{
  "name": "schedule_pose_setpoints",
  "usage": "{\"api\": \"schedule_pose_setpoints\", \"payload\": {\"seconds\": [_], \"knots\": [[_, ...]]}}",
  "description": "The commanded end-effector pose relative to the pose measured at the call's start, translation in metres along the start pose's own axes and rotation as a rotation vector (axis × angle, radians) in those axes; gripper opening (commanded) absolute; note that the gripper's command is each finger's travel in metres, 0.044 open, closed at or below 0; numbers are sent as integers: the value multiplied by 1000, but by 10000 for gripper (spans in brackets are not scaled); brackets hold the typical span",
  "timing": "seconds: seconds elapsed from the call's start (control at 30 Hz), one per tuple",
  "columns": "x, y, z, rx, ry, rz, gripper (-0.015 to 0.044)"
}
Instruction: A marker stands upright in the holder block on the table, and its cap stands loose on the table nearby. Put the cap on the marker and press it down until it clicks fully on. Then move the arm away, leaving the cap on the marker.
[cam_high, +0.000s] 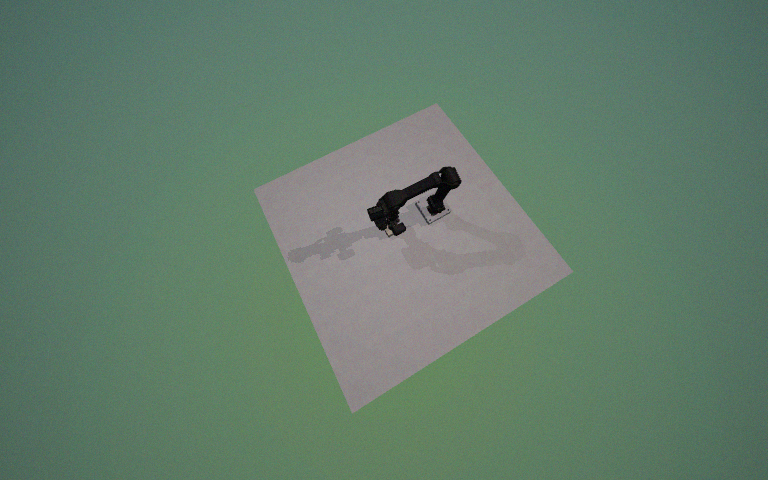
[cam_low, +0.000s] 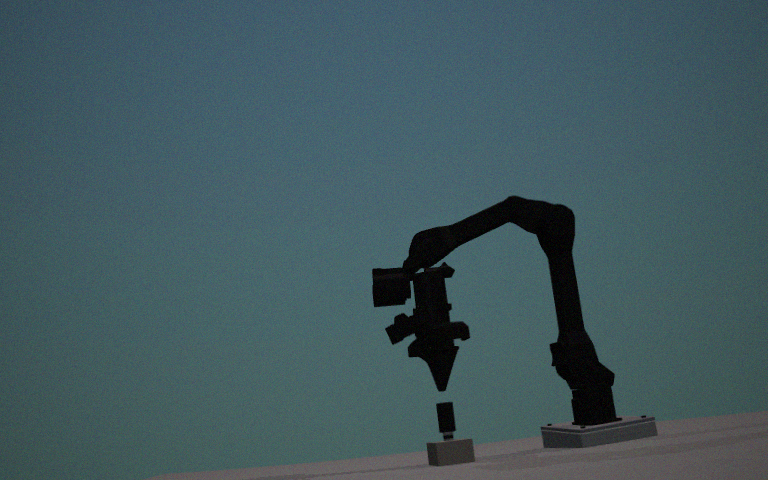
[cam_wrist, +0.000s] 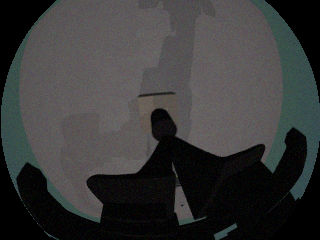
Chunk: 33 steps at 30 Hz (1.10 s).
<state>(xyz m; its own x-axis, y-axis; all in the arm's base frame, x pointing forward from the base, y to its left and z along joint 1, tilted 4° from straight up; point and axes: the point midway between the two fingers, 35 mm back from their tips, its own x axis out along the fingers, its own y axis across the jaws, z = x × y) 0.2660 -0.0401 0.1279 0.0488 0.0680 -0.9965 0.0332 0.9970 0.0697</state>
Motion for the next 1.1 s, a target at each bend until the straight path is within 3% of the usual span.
{"api": "schedule_pose_setpoints", "payload": {"seconds": [0.0,0.53,0.77,1.0,1.07], "knots": [[7,0,-1,5,4,0,0],[30,0,-1,5,4,0,0],[23,0,1,0,-4,0,0],[-56,0,2,0,0,0,0],[-64,0,0,0,1,0,0]]}}
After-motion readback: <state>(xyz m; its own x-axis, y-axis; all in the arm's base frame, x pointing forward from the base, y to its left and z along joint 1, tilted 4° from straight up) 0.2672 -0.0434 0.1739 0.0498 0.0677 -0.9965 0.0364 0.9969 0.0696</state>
